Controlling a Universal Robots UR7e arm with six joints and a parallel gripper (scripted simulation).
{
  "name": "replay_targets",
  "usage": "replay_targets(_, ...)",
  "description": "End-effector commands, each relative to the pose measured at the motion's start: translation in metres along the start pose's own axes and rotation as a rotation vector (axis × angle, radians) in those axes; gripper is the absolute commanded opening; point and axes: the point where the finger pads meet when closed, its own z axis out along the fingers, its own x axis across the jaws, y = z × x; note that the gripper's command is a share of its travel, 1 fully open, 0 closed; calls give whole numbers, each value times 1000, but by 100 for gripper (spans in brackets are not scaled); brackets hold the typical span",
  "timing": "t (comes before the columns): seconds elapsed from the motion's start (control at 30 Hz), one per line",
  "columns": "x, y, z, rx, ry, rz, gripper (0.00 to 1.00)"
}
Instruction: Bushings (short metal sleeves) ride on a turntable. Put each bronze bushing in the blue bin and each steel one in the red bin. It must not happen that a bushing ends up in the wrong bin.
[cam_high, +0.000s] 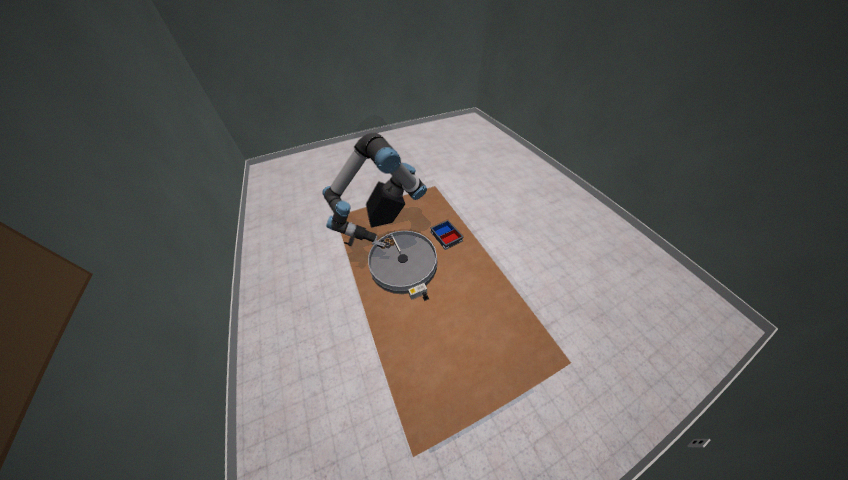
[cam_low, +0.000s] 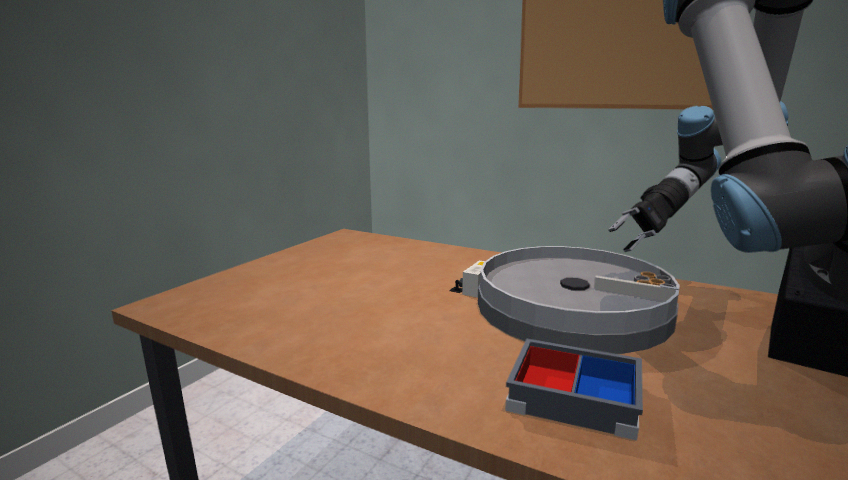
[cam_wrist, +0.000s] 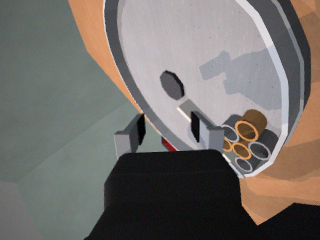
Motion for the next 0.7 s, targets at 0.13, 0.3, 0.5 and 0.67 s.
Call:
replay_targets(0.13,0,0,0,1,0,-1,100)
replay_targets(0.3,0,0,0,1,0,-1,100)
replay_targets(0.5,0,0,0,1,0,-1,100)
replay_targets(0.67,-22,21,10,1,0,-1,100)
